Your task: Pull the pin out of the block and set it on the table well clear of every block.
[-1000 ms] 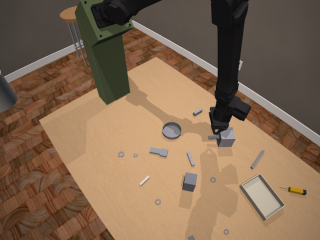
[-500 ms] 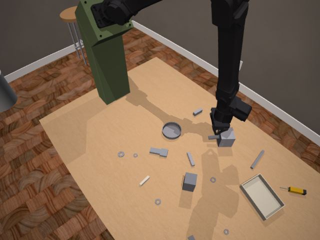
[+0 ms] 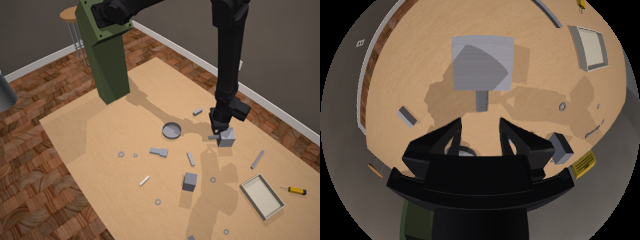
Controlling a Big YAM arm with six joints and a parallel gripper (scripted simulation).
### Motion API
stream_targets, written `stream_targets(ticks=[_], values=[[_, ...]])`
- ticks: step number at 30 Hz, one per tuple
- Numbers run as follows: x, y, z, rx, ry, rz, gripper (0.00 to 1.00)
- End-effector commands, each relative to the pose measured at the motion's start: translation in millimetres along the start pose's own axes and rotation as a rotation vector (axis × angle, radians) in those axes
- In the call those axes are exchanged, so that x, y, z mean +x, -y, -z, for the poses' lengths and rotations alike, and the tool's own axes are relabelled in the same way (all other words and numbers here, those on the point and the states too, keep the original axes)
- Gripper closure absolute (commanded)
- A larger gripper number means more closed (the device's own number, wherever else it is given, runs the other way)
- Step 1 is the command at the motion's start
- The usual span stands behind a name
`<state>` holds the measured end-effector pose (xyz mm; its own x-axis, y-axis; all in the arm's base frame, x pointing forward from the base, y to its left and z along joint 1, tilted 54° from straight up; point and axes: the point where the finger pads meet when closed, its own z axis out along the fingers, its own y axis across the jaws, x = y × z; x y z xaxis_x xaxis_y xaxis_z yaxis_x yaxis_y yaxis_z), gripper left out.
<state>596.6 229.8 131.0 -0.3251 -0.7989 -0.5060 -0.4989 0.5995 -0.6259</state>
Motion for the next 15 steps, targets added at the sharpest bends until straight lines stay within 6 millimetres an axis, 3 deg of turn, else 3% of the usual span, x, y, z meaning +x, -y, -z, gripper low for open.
stream_targets(ticks=[1,8,15], values=[[-2.9,7.2,-5.5,0.011,0.009,0.003,0.53],[-2.2,7.4,-24.3,0.011,0.009,0.005,0.53],[-2.1,7.4,-26.0,0.011,0.009,0.005,0.53]])
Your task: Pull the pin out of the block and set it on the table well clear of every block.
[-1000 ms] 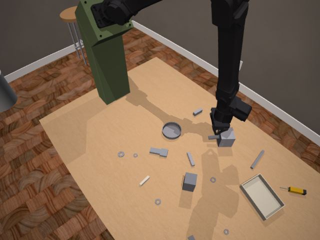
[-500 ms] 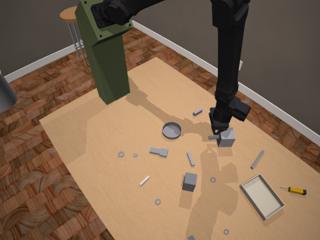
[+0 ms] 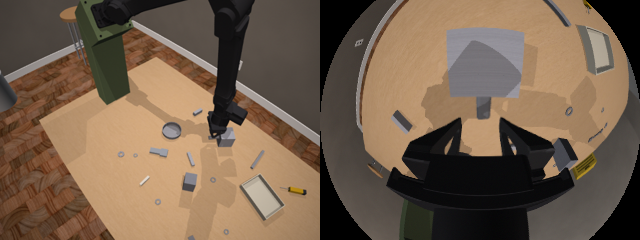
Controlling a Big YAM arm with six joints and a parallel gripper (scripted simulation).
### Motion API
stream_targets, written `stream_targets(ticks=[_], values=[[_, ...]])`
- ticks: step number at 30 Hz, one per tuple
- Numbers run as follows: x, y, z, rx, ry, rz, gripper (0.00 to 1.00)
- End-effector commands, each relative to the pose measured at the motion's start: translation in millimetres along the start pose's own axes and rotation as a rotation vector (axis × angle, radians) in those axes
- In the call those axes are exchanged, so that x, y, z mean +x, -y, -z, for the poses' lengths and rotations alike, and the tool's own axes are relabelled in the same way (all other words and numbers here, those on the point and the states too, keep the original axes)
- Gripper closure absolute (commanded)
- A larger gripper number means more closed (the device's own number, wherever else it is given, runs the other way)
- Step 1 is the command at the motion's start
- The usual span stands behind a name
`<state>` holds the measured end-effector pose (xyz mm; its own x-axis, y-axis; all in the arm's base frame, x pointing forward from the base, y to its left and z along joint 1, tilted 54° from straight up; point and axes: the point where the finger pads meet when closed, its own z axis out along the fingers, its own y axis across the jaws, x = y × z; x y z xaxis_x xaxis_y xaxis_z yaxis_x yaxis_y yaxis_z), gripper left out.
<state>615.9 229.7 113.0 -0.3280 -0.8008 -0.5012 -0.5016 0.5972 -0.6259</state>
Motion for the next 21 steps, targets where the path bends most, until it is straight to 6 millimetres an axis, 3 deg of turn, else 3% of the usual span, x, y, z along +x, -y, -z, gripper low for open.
stream_targets(ticks=[1,21], values=[[-5.1,9.0,0.2,0.013,0.014,0.002,0.53],[-5.9,9.9,-4.5,0.014,0.015,0.002,0.53]])
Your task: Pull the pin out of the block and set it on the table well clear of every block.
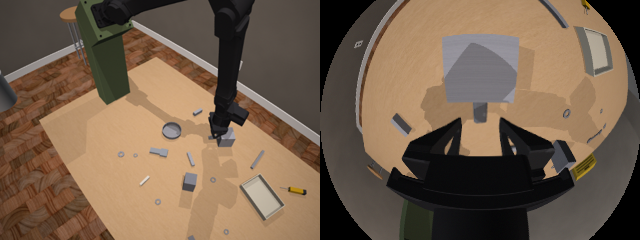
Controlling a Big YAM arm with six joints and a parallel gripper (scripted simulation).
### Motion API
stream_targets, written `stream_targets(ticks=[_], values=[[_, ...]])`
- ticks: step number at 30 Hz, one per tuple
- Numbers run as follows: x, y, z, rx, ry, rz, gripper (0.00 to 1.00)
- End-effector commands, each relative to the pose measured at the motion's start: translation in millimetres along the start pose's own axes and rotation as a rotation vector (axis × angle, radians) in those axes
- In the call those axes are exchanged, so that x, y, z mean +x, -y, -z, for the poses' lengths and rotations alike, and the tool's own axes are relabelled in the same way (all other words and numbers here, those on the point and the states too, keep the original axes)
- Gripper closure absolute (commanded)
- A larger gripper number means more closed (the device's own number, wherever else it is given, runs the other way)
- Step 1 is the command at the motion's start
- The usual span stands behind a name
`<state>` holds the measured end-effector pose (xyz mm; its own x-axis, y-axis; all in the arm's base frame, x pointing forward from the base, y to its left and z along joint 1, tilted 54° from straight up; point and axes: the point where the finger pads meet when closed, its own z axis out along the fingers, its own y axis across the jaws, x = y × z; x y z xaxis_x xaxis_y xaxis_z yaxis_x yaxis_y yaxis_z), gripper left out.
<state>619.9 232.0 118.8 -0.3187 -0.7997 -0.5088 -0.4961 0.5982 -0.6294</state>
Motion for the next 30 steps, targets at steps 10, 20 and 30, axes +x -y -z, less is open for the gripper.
stream_targets(ticks=[10,20,30], values=[[1.2,4.9,-5.8,0.007,0.001,0.004,0.53],[2.0,5.6,-20.8,0.008,0.001,0.002,0.53],[1.9,5.5,-21.0,0.008,0.001,0.003,0.53]])
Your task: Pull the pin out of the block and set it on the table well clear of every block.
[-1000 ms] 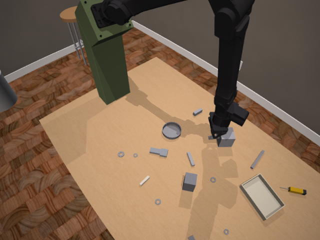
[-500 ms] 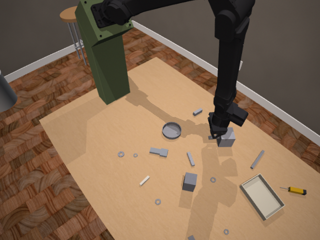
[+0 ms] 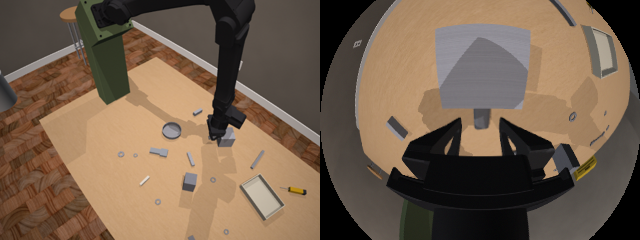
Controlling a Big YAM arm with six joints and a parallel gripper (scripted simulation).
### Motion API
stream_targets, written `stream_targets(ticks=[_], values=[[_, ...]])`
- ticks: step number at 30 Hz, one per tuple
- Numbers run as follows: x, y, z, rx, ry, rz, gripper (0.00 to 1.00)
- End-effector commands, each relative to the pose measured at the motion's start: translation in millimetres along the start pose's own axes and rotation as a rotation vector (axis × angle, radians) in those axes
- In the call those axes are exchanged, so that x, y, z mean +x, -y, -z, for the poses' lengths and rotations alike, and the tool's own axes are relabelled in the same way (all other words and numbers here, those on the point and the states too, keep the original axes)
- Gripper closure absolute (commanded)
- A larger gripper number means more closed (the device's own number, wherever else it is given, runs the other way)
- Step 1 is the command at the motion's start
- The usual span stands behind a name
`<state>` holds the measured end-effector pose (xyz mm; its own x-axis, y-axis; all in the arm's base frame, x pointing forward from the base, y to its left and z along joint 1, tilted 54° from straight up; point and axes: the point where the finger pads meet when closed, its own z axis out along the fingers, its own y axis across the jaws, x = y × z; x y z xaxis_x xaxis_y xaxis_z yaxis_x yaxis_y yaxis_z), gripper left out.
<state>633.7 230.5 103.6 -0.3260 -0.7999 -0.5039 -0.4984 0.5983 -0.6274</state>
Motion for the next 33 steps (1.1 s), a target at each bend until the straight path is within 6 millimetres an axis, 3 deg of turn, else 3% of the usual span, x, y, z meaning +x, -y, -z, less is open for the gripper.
stream_targets(ticks=[1,33], values=[[-2.7,7.3,-1.1,0.011,0.01,0.003,0.53],[-3.6,5.4,-4.4,0.009,0.011,0.005,0.53]])
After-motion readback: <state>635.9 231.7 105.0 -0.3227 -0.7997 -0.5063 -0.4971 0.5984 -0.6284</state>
